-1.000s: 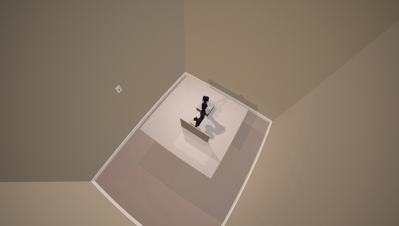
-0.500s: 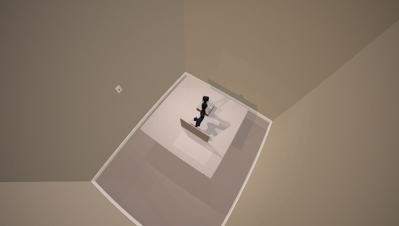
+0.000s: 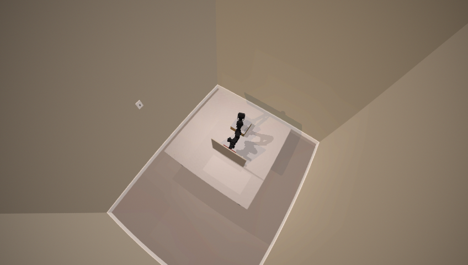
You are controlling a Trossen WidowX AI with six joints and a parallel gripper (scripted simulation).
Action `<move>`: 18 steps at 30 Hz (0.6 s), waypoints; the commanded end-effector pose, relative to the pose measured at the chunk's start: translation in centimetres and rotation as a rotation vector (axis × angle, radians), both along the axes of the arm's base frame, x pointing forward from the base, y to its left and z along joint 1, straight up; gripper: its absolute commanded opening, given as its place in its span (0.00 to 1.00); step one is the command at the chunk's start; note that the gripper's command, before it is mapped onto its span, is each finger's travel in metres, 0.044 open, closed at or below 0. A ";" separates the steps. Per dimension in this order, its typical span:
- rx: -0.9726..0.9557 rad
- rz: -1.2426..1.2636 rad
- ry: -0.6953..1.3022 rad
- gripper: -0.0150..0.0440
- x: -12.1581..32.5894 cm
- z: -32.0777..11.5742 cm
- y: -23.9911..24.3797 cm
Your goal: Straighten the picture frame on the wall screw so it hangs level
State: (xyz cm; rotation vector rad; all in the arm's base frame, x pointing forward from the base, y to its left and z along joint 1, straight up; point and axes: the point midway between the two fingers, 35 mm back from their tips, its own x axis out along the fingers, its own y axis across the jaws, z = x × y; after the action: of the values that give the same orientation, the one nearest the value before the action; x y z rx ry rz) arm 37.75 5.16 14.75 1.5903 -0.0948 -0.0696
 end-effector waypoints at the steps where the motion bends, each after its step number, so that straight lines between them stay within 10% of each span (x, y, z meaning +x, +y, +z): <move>1: -0.006 0.000 0.001 0.69 0.0 0.0 0.0; 18: -0.153 0.008 0.019 0.69 -10.1 -0.3 2.1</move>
State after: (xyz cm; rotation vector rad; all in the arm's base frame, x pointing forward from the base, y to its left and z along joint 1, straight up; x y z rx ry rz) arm 28.10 6.47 13.74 1.4534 -0.0727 -0.0811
